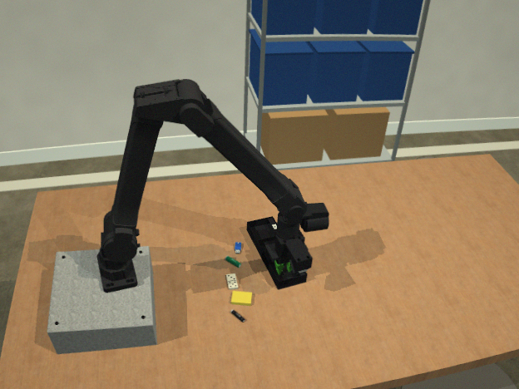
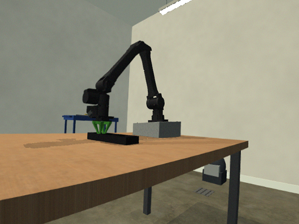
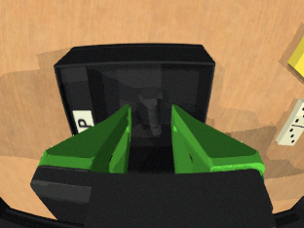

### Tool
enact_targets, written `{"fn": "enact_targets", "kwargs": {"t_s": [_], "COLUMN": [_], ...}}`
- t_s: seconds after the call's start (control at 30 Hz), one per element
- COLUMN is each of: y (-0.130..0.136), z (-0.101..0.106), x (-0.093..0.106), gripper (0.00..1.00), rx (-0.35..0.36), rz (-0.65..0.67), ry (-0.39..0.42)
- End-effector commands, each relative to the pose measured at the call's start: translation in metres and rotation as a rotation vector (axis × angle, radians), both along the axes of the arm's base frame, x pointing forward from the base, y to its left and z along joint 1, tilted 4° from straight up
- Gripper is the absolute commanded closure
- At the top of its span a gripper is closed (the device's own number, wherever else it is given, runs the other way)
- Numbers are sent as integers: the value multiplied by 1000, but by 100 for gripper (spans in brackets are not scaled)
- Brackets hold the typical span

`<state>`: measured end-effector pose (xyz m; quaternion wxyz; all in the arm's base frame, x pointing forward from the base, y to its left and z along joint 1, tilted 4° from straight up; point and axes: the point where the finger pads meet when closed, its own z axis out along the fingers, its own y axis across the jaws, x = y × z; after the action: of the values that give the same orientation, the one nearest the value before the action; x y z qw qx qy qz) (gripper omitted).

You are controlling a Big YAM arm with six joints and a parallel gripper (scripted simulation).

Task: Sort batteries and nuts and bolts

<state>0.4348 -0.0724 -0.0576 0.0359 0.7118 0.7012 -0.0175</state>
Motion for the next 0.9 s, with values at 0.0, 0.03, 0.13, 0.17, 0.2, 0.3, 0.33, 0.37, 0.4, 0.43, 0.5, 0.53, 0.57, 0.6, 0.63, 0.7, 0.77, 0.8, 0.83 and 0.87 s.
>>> {"fn": "enact_targets", "kwargs": {"t_s": [0.0, 0.03, 0.13, 0.17, 0.2, 0.3, 0.33, 0.37, 0.4, 0.43, 0.5, 0.53, 0.57, 0.6, 0.63, 0.7, 0.77, 0.8, 0.83, 0.87], "y": [-2, -2, -7, -7, -7, -7, -7, -7, -7, -7, -7, -7, -7, -7, -7, -7, -7, -7, -7, -7], "z": [12, 12, 17, 17, 17, 18, 18, 18, 17, 17, 17, 17, 17, 17, 16, 16, 15, 15, 25, 32], "x": [16, 16, 23, 23, 23, 24, 24, 24, 24, 24, 24, 24, 24, 24, 24, 24, 24, 24, 27, 29], "gripper": [71, 71, 71, 71, 71, 71, 71, 71, 71, 71, 71, 71, 71, 71, 71, 71, 71, 71, 71, 71], "rx": [-4, -4, -5, -5, -5, -5, -5, -5, -5, -4, -4, -4, -4, -4, -4, -4, -4, -4, -6, -8], "rz": [3, 3, 6, 6, 7, 8, 8, 8, 8, 7, 7, 7, 7, 7, 7, 7, 7, 7, 7, 7], "ry": [-35, -35, -41, -41, -41, -41, -41, -40, -40, -39, -39, -38, -38, -37, -37, -35, -34, -33, -52, -64]}}
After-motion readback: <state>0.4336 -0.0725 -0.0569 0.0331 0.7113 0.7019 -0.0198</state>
